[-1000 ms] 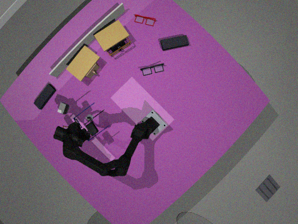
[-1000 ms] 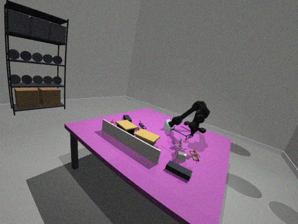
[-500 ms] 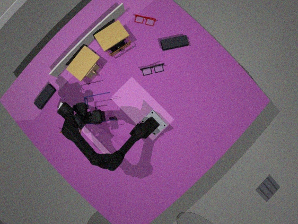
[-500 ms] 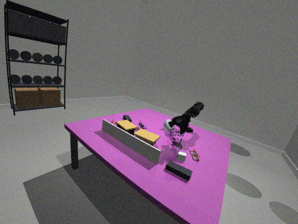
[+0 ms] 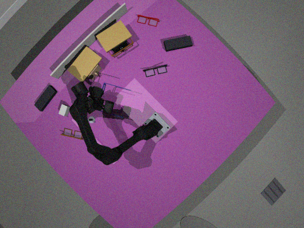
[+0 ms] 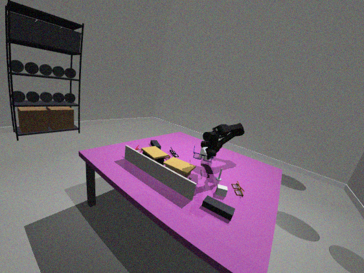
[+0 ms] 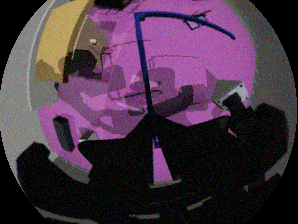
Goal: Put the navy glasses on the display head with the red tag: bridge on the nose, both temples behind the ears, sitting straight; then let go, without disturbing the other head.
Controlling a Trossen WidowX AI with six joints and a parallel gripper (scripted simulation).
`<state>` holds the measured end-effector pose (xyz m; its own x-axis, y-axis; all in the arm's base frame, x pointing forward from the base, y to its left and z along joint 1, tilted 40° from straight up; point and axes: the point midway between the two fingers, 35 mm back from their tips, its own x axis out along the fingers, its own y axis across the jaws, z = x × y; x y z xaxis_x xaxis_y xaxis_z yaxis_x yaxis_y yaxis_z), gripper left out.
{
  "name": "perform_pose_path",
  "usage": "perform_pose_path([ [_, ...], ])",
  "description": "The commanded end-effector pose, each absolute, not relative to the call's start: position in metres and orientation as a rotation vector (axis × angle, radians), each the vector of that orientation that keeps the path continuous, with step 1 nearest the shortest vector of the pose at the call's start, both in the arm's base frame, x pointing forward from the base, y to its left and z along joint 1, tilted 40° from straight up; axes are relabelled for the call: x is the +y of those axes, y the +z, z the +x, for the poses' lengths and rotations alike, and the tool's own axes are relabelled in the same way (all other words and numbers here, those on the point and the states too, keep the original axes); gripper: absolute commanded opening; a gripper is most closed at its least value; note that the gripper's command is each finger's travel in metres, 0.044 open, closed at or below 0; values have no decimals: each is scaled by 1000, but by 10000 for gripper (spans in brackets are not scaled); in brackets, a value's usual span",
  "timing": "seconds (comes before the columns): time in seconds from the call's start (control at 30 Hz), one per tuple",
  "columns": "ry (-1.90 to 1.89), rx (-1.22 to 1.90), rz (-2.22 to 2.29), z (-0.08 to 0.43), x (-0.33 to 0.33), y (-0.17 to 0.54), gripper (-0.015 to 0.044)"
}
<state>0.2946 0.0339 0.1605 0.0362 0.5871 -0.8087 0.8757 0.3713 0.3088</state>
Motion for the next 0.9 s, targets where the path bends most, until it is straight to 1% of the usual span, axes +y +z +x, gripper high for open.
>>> perform_pose_path([
  [0.0, -488, 1669, 1417, 294, 13, 142, 0],
  [0.47, -829, 1661, 1752, 281, -55, 90, 0],
  [0.87, -845, 1659, 1769, 281, -55, 84, 0],
])
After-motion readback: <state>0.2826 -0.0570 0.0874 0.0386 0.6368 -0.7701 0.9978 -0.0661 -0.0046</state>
